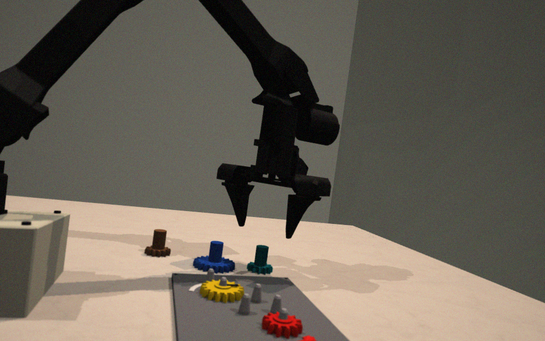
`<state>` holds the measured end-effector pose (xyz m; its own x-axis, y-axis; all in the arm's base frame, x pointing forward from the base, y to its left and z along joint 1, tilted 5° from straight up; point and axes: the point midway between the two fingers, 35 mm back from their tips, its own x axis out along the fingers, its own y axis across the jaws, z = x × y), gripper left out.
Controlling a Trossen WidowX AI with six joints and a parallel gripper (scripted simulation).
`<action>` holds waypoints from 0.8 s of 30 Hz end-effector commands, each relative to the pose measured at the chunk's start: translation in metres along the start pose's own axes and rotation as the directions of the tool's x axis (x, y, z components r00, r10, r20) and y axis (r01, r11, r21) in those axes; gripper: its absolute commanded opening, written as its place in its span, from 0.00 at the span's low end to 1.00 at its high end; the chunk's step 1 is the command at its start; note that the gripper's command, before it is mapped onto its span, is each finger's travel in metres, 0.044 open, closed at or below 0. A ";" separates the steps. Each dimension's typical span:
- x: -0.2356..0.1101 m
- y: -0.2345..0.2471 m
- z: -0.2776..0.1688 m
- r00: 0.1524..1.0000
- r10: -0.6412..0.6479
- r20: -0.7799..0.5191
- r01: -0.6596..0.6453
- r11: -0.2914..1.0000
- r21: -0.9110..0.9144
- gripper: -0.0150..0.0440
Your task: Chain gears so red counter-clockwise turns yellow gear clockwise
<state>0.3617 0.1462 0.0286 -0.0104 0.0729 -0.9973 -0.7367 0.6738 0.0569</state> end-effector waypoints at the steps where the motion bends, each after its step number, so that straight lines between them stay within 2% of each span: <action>1: -0.002 0.000 0.000 1.000 0.003 0.006 -0.003 1.000 -0.007 1.00; 4: 0.011 0.000 0.000 1.000 0.004 0.006 -0.003 1.000 -0.007 1.00; 24: 0.036 0.000 0.000 1.000 0.004 0.006 -0.004 1.000 -0.007 1.00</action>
<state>0.3636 0.1483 -0.0001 0.0012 0.0783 -0.9969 -0.7411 0.6694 0.0517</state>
